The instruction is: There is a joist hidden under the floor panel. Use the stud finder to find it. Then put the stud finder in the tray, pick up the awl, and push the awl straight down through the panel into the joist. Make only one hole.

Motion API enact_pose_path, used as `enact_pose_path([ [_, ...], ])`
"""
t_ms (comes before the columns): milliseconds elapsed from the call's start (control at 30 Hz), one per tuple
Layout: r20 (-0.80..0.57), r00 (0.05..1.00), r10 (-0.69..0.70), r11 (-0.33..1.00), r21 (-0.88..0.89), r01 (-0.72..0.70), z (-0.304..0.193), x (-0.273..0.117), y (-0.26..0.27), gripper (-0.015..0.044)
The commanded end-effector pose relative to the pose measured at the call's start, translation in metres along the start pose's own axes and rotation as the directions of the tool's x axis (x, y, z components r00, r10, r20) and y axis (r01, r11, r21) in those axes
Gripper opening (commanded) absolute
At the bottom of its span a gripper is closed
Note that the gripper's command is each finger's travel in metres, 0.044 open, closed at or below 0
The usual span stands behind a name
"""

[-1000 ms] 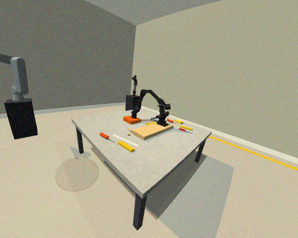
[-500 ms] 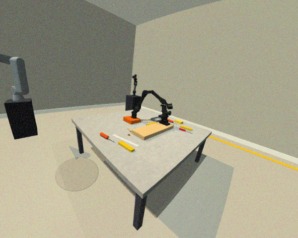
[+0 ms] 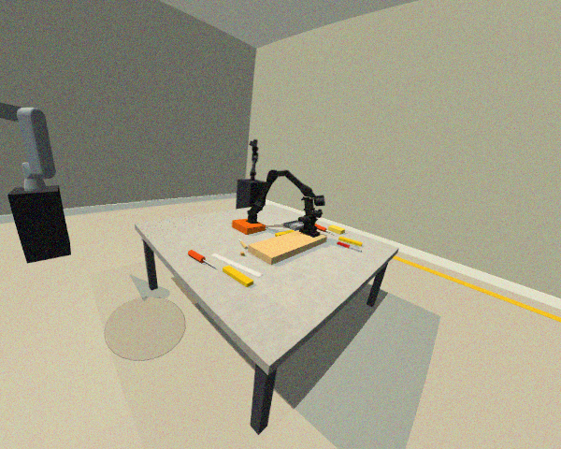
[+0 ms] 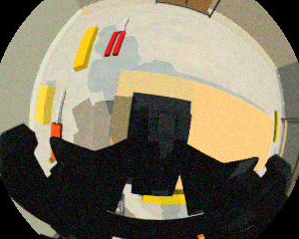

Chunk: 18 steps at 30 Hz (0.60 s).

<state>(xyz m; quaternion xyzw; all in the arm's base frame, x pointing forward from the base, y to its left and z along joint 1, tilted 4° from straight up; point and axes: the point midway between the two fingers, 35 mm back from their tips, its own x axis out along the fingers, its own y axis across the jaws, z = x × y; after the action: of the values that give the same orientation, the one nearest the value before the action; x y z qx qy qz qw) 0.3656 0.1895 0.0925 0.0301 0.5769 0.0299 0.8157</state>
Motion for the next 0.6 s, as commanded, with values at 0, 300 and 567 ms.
enact_pose_path([
  [0,-0.002,1.000,-0.007,1.000,0.003,0.007,0.000,0.001,-0.017,0.0000],
  [300,-0.002,1.000,-0.011,1.000,0.002,0.011,0.000,0.001,-0.051,0.0000],
  [567,-0.002,1.000,-0.013,1.000,0.001,0.013,-0.001,0.001,-0.081,0.0000],
])
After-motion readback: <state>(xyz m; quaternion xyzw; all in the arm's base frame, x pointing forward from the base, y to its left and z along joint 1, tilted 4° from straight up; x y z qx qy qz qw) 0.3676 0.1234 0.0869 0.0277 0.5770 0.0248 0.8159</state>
